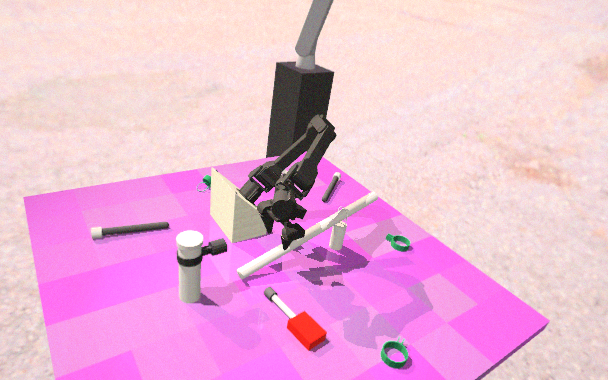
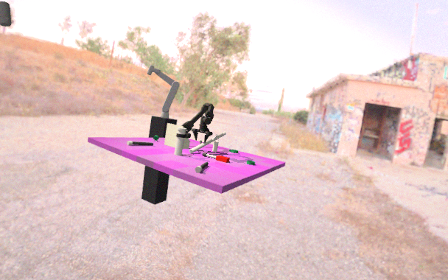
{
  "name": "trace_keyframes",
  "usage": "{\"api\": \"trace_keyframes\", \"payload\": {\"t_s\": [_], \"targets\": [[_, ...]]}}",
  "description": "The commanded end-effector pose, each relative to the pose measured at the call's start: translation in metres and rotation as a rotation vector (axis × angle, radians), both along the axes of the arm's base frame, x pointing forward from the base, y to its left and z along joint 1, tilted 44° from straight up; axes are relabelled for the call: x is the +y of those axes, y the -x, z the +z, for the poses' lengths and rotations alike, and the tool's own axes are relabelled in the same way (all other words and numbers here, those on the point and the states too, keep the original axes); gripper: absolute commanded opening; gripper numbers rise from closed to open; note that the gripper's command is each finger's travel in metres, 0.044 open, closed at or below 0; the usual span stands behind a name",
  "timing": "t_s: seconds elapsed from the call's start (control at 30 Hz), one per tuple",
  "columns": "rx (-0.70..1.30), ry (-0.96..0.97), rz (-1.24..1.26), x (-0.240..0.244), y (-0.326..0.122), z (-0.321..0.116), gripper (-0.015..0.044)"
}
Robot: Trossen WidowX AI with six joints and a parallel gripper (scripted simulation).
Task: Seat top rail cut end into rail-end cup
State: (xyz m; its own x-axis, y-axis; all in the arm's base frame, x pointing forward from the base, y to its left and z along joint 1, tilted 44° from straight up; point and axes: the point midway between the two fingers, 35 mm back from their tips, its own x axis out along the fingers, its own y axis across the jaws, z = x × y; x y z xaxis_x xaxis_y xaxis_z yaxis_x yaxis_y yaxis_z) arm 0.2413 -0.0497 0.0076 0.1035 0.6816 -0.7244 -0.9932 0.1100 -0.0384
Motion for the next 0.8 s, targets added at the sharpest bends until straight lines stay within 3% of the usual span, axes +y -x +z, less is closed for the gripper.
{"api": "trace_keyframes", "payload": {"t_s": [0.0,0.77], "targets": [[0.006,-0.008,-0.004,0.005,0.0,-0.005,0.044],[0.006,-0.007,-0.005,0.028,-0.005,-0.031,0.044]]}}
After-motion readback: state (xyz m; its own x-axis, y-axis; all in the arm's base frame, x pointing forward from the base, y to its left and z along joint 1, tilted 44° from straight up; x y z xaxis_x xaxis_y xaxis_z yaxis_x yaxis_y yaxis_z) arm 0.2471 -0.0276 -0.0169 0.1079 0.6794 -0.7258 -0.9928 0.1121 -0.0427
